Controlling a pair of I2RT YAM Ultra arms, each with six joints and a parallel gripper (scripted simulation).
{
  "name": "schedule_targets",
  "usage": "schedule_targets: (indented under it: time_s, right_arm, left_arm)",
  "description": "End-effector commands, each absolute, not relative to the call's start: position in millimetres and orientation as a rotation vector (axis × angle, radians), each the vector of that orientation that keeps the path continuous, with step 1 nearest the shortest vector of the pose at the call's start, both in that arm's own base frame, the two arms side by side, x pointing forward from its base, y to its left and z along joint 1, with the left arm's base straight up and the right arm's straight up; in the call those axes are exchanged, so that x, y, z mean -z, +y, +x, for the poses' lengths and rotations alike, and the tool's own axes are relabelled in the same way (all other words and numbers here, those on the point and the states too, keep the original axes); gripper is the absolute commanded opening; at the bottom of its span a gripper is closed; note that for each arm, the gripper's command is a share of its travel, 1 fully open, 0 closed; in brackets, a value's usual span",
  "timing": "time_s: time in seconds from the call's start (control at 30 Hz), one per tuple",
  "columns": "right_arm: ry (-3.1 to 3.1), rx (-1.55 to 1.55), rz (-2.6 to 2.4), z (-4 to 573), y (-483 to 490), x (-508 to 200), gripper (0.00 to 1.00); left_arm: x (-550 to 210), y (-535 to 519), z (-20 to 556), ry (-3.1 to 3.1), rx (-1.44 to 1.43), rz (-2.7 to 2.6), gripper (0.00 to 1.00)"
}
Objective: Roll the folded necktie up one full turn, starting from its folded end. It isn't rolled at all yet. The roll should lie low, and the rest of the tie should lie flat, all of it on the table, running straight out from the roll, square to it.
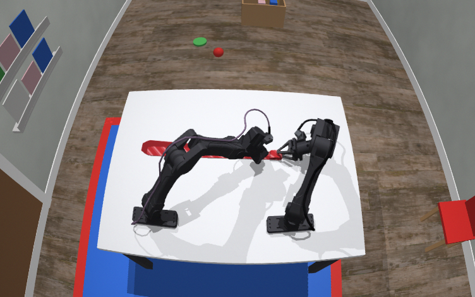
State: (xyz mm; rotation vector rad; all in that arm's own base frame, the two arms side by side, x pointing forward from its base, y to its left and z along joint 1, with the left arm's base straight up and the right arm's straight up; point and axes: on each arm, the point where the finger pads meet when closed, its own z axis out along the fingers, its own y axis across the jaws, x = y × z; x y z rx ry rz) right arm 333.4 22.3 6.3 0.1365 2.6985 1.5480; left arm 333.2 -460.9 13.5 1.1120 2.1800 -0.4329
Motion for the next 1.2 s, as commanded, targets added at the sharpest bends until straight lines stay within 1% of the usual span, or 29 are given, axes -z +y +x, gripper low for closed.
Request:
schedule_targets:
  time_s: [0.0,1.17]
  right_arm:
    - [2.682,-1.491,0.087,339.0,26.8,-9.3,0.40]
    - [2.682,-1.491,0.087,342.0,66.1,-9.3,0.40]
  left_arm:
    - [-12.8,-464.0,327.3,2.169,0.447,1.134,0.04]
    - [-12.8,-464.0,327.3,2.169,0.447,1.134,0.04]
